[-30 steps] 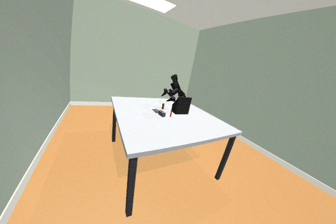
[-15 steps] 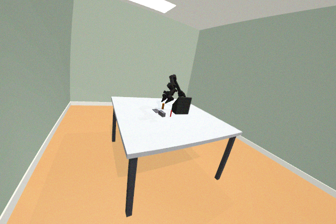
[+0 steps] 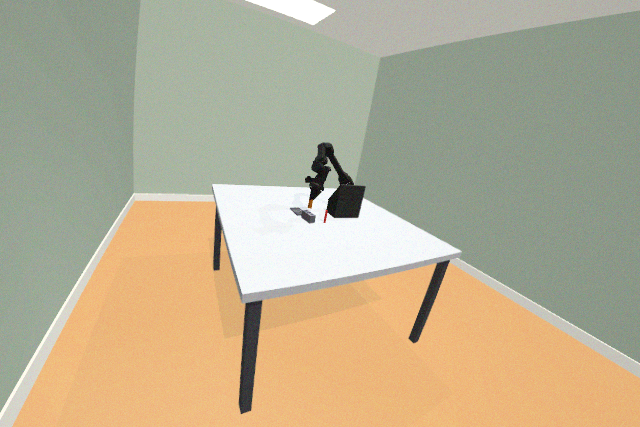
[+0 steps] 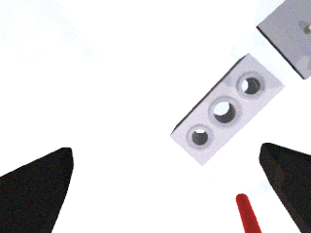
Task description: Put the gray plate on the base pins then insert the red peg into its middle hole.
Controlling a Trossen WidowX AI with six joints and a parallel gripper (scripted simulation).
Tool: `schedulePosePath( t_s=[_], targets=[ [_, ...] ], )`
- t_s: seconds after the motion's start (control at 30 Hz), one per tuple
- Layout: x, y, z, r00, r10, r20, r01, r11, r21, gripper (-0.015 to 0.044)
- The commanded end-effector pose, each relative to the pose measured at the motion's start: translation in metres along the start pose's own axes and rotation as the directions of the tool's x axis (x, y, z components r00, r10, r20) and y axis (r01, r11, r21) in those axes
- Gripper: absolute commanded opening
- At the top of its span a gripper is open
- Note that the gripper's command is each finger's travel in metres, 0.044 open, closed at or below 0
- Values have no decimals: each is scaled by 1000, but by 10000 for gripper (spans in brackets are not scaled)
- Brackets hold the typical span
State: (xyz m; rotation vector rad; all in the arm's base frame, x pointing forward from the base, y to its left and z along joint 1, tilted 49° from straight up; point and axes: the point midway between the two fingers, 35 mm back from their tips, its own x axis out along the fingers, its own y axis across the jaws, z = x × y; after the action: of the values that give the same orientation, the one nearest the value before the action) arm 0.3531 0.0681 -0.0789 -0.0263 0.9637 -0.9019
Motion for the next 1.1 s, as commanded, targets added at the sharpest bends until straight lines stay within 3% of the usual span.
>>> schedulePosePath(
  t_s=[0.0, 0.57, 0.77, 1.07],
  targets=[
    [-5, -19, 12, 953, -245, -177, 302, 759, 577, 440],
    [-6, -24, 17, 946, -266, -187, 324, 717, 617, 440],
    [53, -41, 5, 946, -267, -185, 324, 717, 618, 440],
    [70, -46, 2, 946, -268, -185, 324, 717, 618, 440]
  ],
)
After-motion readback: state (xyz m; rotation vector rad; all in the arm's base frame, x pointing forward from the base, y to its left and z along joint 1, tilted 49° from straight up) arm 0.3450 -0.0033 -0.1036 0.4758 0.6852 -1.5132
